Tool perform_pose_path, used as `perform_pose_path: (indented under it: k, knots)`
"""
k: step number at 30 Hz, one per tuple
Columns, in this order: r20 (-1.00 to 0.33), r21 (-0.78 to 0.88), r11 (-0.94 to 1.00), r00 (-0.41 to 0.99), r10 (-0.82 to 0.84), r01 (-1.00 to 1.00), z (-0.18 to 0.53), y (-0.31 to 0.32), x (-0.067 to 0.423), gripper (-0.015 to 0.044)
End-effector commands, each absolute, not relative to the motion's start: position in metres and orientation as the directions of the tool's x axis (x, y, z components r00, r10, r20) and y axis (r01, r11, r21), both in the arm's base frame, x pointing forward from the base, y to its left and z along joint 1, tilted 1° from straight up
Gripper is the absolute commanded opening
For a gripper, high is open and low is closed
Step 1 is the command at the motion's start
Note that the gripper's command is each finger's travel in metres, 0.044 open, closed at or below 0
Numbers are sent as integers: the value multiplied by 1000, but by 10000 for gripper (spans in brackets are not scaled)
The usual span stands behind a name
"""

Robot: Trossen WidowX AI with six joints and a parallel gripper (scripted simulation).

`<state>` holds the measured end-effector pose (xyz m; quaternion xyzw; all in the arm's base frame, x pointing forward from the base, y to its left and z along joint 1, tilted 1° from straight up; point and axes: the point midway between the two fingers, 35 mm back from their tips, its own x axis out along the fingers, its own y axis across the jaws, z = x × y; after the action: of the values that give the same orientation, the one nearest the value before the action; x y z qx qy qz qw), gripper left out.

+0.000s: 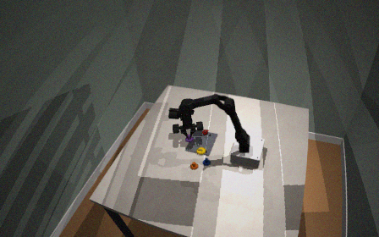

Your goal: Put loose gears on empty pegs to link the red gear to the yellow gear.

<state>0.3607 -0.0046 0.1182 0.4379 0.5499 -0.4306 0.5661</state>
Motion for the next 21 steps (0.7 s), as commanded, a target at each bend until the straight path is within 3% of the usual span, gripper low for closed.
perform_pose_path:
  k: [1, 21]
  knots:
    - [-1000, 25, 257, 26, -2, 966, 115, -13, 358, 0]
    - [-1000, 23, 250, 26, -8, 968, 92, -65, 342, 0]
